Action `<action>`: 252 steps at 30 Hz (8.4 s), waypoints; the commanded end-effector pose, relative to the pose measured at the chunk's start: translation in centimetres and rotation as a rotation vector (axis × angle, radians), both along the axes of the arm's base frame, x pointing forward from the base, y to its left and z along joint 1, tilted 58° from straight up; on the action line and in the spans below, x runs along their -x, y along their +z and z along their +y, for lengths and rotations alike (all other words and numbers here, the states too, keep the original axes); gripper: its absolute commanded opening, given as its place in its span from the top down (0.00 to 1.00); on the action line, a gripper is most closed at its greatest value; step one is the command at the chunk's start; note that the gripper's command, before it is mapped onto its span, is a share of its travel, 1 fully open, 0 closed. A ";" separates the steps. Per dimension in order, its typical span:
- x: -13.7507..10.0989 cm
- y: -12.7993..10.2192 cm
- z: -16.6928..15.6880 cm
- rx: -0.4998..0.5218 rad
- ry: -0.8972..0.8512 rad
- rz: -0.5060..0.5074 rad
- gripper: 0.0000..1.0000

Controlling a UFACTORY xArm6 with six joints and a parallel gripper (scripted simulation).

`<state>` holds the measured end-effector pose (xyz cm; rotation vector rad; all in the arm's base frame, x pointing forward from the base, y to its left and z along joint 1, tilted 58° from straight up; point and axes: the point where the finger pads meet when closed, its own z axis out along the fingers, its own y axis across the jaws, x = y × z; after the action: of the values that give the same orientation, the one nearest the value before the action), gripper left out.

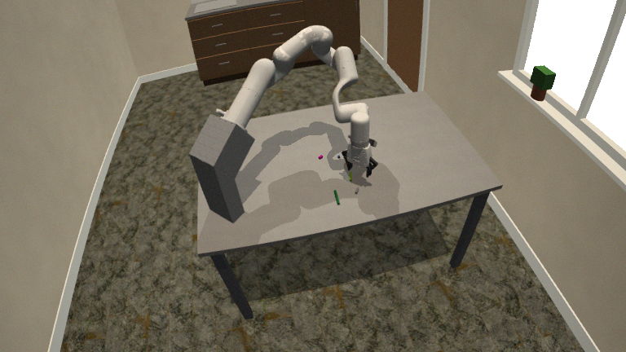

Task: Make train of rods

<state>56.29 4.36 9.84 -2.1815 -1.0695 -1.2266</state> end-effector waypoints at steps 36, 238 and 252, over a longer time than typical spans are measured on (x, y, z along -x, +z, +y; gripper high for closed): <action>0.0 0.1 -0.1 0.000 -0.002 -0.001 0.00; 4.7 -6.6 -1.7 0.849 0.838 -1.060 0.00; 4.7 -3.1 1.7 1.084 1.089 -1.343 0.00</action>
<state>51.58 5.20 5.61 -0.5107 -3.2110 -1.5574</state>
